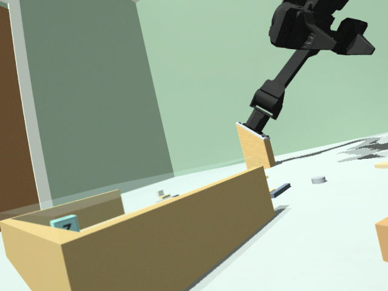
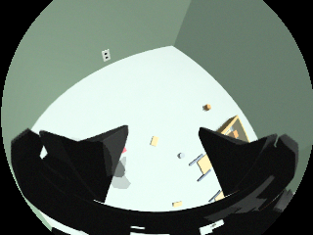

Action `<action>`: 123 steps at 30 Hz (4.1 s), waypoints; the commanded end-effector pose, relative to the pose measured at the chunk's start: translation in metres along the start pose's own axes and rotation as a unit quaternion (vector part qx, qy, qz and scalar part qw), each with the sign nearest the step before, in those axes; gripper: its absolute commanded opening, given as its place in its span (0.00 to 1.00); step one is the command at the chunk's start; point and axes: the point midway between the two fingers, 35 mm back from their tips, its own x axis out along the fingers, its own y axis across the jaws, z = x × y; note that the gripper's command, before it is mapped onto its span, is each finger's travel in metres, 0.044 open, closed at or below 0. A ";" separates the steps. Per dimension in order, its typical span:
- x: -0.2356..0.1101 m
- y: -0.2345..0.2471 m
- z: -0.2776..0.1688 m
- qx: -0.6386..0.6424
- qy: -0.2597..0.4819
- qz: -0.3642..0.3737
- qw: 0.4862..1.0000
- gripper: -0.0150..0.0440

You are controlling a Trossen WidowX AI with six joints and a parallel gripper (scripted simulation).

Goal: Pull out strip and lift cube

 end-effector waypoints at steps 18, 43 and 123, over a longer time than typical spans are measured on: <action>-0.113 -0.198 -0.155 0.332 -0.075 -0.280 0.898 0.93; -0.102 -0.227 -0.170 0.359 -0.002 -0.282 0.890 0.62; 0.013 -0.270 -0.298 0.490 0.335 -0.124 0.795 0.25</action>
